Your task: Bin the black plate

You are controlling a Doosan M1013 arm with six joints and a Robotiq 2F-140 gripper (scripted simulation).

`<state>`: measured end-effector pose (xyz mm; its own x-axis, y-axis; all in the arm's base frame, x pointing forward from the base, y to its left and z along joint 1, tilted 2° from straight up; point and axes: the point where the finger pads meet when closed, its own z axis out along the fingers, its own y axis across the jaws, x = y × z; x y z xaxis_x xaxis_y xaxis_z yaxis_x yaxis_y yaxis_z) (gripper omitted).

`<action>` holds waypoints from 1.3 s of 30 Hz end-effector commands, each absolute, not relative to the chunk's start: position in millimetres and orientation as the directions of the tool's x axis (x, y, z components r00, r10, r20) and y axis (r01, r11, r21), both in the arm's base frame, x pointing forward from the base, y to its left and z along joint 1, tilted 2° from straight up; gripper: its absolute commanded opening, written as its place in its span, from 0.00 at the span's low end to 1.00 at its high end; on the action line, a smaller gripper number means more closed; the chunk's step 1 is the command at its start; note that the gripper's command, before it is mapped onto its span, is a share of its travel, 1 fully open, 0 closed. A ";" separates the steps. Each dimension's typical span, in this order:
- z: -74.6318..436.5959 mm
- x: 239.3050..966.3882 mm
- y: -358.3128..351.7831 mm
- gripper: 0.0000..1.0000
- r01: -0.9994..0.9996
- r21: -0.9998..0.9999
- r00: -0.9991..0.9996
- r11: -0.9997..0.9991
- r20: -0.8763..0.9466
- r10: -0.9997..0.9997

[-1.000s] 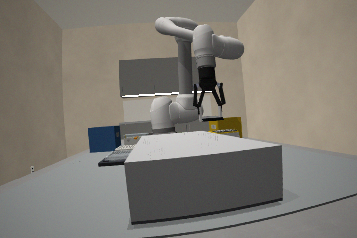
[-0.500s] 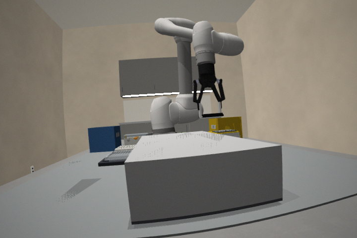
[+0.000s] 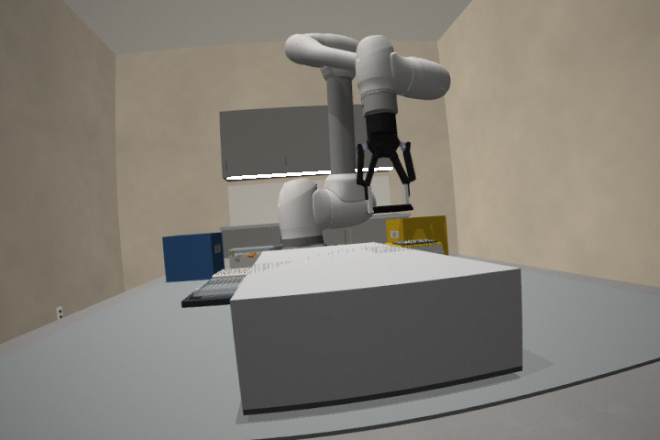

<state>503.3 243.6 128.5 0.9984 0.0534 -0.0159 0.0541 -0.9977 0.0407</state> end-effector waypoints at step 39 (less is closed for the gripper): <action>127.9 427.1 287.8 0.10 0.087 0.040 0.996 -0.995 -0.017 0.086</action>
